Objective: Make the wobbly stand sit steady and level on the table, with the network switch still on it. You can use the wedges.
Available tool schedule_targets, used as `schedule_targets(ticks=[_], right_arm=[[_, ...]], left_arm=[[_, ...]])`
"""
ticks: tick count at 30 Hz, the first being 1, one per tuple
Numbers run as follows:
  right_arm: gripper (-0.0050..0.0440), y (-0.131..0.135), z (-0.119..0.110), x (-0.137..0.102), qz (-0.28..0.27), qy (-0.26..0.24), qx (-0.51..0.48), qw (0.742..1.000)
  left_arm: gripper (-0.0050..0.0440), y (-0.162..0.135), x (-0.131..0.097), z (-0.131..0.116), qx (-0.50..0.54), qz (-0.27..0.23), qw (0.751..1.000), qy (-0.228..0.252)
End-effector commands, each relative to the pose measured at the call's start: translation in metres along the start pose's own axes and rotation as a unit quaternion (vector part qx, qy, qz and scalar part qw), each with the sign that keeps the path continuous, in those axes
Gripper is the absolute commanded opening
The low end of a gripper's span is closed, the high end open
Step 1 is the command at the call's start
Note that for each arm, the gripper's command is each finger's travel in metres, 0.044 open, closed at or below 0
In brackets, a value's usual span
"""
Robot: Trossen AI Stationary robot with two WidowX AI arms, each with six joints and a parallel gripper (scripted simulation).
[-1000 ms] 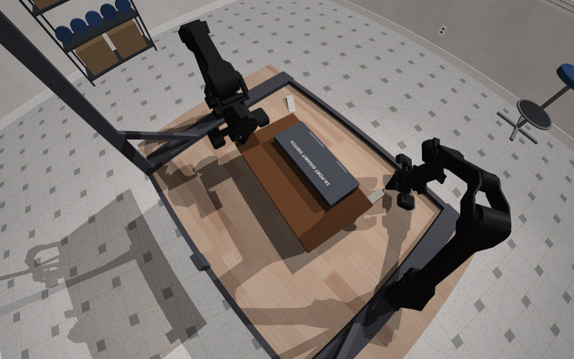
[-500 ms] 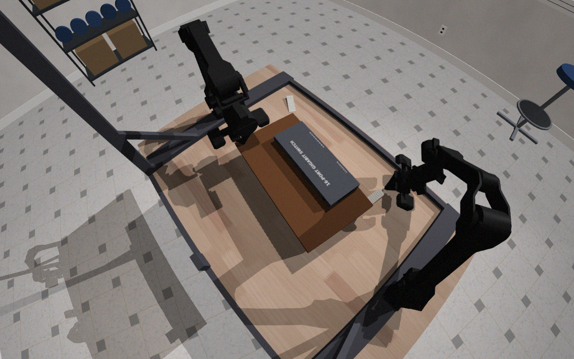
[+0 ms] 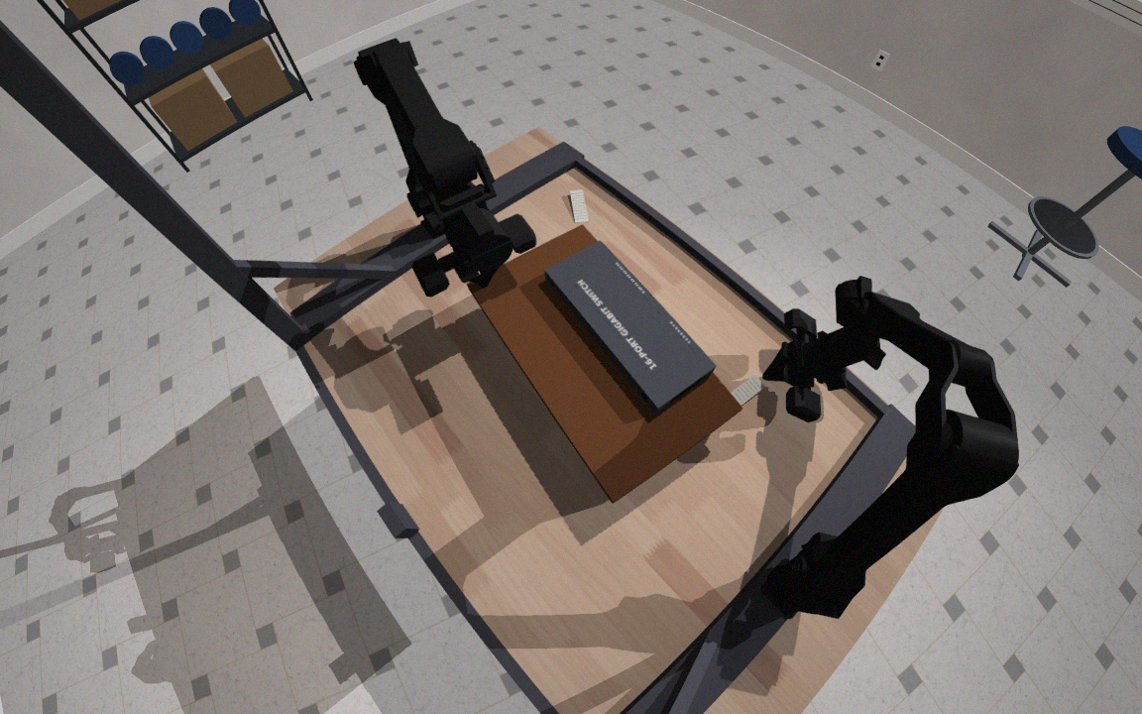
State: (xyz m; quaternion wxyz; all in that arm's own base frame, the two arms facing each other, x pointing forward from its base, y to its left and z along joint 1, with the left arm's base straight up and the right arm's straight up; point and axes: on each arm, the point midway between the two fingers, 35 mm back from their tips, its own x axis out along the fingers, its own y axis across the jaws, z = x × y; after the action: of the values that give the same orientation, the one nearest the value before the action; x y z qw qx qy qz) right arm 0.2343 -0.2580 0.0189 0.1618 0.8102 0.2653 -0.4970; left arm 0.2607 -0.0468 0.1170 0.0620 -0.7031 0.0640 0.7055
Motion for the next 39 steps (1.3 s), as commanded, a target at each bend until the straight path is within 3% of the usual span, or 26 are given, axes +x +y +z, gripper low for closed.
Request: schedule_targets(ticks=[1,39], right_arm=[[-0.0050,0.002,-0.008,-0.009,0.017,-0.003,-0.009,1.000],[-0.0050,-0.010,-0.019,-0.003,0.017,0.001,-0.009,1.000]], left_arm=[[-0.0050,-0.004,0.007,0.000,-0.005,-0.004,1.000,-0.007],[-0.0050,-0.004,0.007,0.000,-0.005,-0.004,1.000,-0.007]])
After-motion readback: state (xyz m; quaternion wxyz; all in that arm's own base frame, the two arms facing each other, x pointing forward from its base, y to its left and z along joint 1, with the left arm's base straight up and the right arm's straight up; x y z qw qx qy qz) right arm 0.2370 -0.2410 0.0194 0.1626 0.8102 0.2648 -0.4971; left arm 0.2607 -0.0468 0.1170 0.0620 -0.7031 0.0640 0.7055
